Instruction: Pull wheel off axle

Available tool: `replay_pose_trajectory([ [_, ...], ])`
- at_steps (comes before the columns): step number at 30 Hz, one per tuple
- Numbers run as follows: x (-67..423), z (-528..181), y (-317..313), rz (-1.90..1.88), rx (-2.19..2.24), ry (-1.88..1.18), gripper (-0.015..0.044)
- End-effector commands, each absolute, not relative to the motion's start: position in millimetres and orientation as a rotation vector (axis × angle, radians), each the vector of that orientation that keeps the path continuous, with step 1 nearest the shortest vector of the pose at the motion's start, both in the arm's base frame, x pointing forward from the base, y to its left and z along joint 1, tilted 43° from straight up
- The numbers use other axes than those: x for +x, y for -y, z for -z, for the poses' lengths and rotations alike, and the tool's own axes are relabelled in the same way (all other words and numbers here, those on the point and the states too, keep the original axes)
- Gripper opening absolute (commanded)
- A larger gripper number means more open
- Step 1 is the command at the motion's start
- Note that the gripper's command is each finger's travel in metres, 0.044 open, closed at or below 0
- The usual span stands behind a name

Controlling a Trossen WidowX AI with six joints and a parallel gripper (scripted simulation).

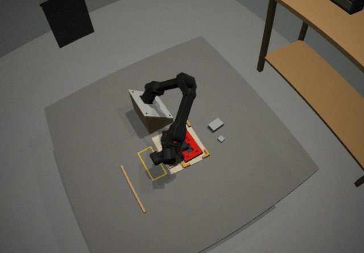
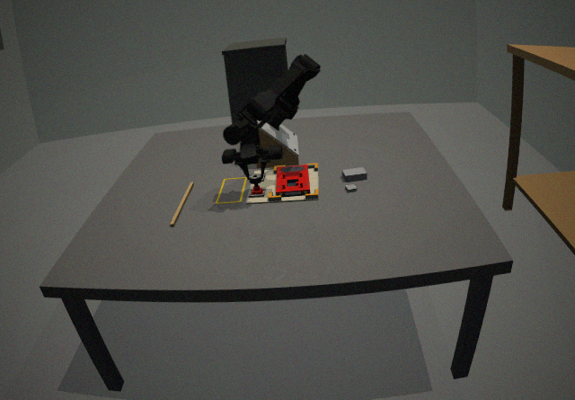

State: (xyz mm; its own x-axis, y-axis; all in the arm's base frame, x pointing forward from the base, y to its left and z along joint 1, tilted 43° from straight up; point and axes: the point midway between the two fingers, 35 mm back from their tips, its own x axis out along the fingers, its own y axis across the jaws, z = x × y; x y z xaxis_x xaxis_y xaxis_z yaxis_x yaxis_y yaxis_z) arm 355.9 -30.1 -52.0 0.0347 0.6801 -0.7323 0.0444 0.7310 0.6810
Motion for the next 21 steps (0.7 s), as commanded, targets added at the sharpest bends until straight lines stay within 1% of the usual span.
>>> replay_pose_trajectory([
  [1,357.6,49.3,33.6,-0.538,0.621,-1.467,0.0000],
  [21,357.1,44.5,38.1,-0.537,0.623,-1.465,0.0000],
])
